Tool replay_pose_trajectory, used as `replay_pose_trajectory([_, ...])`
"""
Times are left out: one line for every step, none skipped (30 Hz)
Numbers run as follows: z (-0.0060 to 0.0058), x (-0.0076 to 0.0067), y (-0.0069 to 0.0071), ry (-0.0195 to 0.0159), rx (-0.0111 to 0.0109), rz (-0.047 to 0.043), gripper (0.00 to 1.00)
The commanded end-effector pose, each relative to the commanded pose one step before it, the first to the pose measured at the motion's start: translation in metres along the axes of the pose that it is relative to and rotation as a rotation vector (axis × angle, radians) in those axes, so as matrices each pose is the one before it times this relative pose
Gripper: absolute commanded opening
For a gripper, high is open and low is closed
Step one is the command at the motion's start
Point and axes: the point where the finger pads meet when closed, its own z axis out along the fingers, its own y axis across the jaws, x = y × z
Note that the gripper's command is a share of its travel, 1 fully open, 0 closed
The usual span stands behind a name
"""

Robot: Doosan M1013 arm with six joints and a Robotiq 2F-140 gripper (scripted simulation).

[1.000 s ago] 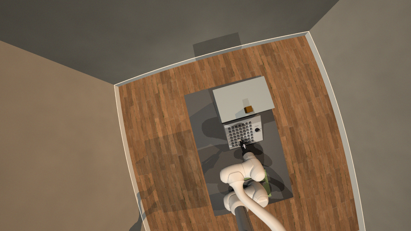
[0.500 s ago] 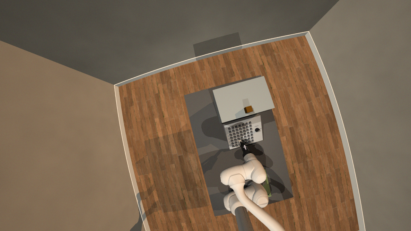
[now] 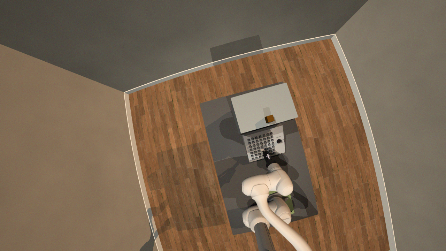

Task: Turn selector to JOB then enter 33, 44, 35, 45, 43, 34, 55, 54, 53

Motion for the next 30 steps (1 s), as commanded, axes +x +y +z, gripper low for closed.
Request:
replay_pose_trajectory([0.00197, 0.01289, -0.00558, 0.0039, -0.00634, 0.02442, 0.0])
replay_pose_trajectory([0.0, 0.0001, -0.0001, 0.0, 0.0, 0.0, 0.0])
replay_pose_trajectory([0.00002, 0.0, 0.0, 0.0, 0.0, 0.0, 0.0])
replay_pose_trajectory([0.0001, 0.0, 0.0, 0.0, 0.0, 0.0, 0.0])
replay_pose_trajectory([0.00024, 0.0, 0.0, 0.0, 0.0, 0.0, 0.0])
replay_pose_trajectory([0.00043, 0.0, 0.0, 0.0, 0.0, 0.0, 0.0])
replay_pose_trajectory([0.00065, 0.0, 0.0, 0.0, 0.0, 0.0, 0.0])
replay_pose_trajectory([0.0, 0.0, 0.0, 0.0, 0.0, 0.0, 0.0])
replay_pose_trajectory([0.0, 0.0, 0.0, 0.0, 0.0, 0.0, 0.0])
replay_pose_trajectory([0.00087, 0.0, 0.0, 0.0, 0.0, 0.0, 0.0])
replay_pose_trajectory([0.00108, 0.0, 0.0, 0.0, -0.00001, 0.0, 0.0])
replay_pose_trajectory([0.00128, 0.0, 0.0, 0.0, -0.00001, 0.0, 0.0])
replay_pose_trajectory([0.00145, 0.0, 0.0, 0.0, 0.0, 0.0, 0.0])
replay_pose_trajectory([0.00158, 0.0, 0.0, 0.0, 0.0, 0.0, 0.0])
replay_pose_trajectory([0.00167, 0.0, 0.0, 0.0, 0.0, 0.0, 0.0])
replay_pose_trajectory([0.00171, 0.0, 0.0, 0.0, 0.0, 0.0, 0.0])
replay_pose_trajectory([0.00171, 0.0, 0.0, 0.0, 0.0, 0.0, 0.0])
replay_pose_trajectory([0.00166, 0.0, 0.0, 0.0, 0.0, 0.0, 0.0])
replay_pose_trajectory([0.00156, 0.0, 0.0, 0.0, 0.0, 0.0, 0.0])
replay_pose_trajectory([0.00143, 0.0, 0.0, 0.0, 0.0, 0.0, 0.0])
replay_pose_trajectory([0.00125, 0.0, 0.0, 0.0, 0.0, 0.0, 0.0])
replay_pose_trajectory([0.00106, 0.0, 0.0, 0.0, 0.0, 0.0, 0.0])
replay_pose_trajectory([0.00085, 0.0, 0.0, 0.0, 0.0, 0.0, 0.0])
replay_pose_trajectory([0.00063, 0.0, 0.0, 0.0, 0.0, 0.0, 0.0])
replay_pose_trajectory([0.0, 0.0, 0.0, 0.0, 0.0, 0.0, 0.0])
replay_pose_trajectory([0.0, 0.0, 0.0, 0.0, 0.0, 0.0, 0.0])
replay_pose_trajectory([0.00042, 0.0, 0.0, 0.0, 0.0, 0.0, 0.0])
replay_pose_trajectory([0.00024, 0.0, 0.0, 0.0, 0.0, 0.0, 0.0])
replay_pose_trajectory([0.0001, 0.0, 0.0, 0.0, 0.0, 0.0, 0.0])
replay_pose_trajectory([0.00001, 0.0, 0.0, 0.0, 0.0, 0.0, 0.0])
